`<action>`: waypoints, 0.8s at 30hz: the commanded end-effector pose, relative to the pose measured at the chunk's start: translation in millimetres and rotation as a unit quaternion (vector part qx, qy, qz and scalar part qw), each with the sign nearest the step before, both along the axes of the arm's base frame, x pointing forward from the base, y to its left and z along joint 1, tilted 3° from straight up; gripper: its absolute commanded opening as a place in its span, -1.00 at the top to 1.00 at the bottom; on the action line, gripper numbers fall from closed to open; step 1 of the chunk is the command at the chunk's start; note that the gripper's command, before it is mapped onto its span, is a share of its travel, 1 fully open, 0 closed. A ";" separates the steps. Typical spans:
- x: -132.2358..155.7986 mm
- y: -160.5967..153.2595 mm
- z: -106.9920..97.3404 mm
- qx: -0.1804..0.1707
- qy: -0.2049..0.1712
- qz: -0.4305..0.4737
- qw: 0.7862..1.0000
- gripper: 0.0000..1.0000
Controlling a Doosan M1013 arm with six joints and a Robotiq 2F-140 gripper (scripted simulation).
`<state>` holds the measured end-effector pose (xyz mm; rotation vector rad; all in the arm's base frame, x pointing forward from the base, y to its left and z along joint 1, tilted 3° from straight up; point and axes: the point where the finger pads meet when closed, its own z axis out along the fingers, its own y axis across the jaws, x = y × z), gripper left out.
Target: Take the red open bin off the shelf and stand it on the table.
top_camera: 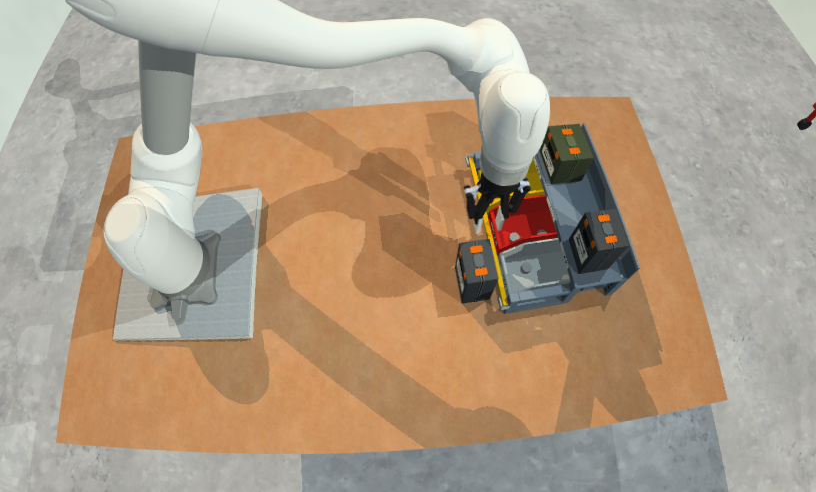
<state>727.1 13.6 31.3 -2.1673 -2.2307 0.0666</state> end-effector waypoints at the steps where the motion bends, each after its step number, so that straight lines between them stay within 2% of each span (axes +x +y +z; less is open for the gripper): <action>1: 0.0 0.0 0.4 0.000 0.000 0.000 1.000 0.44; 11: 0.0 0.0 0.4 0.000 0.000 0.000 1.000 0.44; 12: 0.0 0.0 0.4 0.000 0.000 0.000 1.000 1.00; 24: 0.0 0.0 0.4 0.000 0.000 0.000 1.000 1.00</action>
